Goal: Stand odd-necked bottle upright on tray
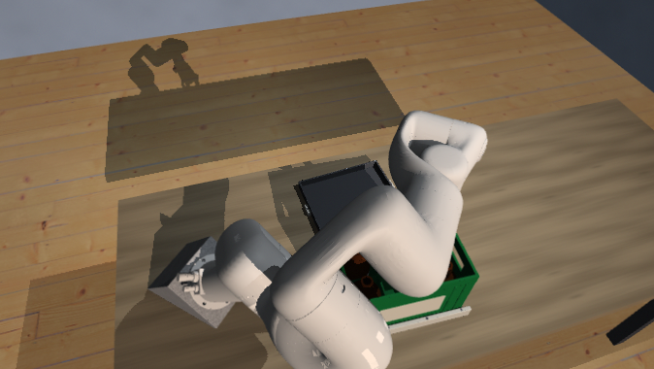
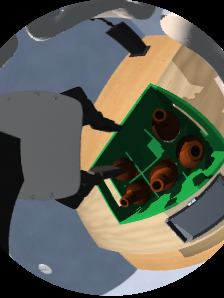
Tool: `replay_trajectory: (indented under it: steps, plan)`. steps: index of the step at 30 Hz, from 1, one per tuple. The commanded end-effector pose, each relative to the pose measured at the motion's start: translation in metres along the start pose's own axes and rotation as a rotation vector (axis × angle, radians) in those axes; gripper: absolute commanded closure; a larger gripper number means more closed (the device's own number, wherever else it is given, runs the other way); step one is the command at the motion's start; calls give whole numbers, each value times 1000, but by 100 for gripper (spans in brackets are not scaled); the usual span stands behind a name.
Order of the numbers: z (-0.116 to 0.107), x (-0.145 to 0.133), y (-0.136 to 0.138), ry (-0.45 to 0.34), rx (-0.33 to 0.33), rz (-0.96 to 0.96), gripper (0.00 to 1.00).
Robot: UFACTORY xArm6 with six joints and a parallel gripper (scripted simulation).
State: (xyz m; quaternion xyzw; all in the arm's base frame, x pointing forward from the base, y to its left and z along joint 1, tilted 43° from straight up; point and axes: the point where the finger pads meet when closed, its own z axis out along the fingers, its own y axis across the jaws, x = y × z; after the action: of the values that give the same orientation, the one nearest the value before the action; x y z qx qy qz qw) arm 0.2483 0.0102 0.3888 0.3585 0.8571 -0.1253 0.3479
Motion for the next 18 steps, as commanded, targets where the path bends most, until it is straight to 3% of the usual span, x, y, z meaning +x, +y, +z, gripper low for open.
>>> replay_trajectory:
  steps: [1,18]
  plan:
    - [4,0,0,0,-1,1,35]
    - [19,-1,1,0,-1,1,35]
